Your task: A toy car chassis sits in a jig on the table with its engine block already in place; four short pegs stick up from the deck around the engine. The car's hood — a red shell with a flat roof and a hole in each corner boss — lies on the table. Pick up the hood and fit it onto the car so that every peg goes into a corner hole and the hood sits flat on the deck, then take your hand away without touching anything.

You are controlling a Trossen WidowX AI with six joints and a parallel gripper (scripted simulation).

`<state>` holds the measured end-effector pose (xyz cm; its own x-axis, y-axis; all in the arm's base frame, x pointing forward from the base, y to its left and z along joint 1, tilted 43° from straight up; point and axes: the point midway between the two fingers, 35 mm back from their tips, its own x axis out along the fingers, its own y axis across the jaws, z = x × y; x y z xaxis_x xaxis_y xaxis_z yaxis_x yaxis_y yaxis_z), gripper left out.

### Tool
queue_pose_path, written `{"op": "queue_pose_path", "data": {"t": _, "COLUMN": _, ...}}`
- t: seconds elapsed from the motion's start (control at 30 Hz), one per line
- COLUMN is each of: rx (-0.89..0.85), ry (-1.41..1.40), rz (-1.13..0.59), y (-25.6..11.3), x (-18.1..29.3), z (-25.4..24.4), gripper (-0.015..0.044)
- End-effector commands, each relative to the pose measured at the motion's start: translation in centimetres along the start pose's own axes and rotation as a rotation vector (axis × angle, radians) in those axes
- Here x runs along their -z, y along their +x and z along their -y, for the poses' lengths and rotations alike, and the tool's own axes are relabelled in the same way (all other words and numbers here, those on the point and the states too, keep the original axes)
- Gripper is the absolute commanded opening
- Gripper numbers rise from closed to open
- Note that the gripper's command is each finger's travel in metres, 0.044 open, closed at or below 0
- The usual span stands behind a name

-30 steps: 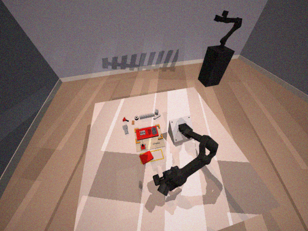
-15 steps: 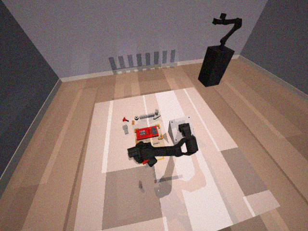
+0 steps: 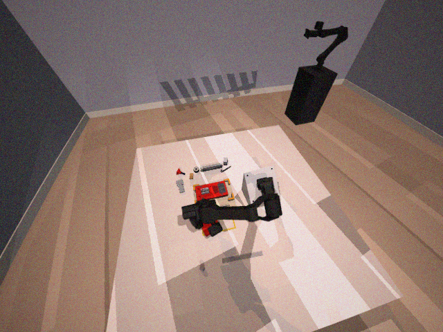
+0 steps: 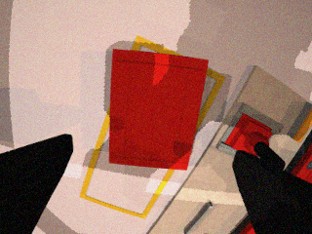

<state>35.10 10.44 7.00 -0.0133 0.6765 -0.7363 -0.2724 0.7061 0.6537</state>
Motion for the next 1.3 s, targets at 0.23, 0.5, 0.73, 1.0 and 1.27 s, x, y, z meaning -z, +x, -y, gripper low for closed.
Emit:
{"op": "queue_pose_path", "data": {"t": 0.23, "rx": -0.005, "ry": 0.006, "rz": 0.0, "y": 1.0, "x": 0.0, "z": 0.0, "gripper": 0.044}}
{"op": "queue_pose_path", "data": {"t": 0.5, "rx": -0.005, "ry": 0.006, "rz": 0.0, "y": 1.6, "x": 0.0, "z": 0.0, "gripper": 0.044}}
{"op": "queue_pose_path", "data": {"t": 0.73, "rx": -0.005, "ry": 0.006, "rz": 0.0, "y": 2.2, "x": 0.0, "z": 0.0, "gripper": 0.044}}
{"op": "queue_pose_path", "data": {"t": 1.0, "rx": -0.005, "ry": 0.006, "rz": 0.0, "y": 2.9, "x": 0.0, "z": 0.0, "gripper": 0.044}}
{"op": "queue_pose_path", "data": {"t": 1.27, "rx": -0.006, "ry": 0.006, "rz": 0.001, "y": 3.6, "x": 0.0, "z": 0.0, "gripper": 0.044}}
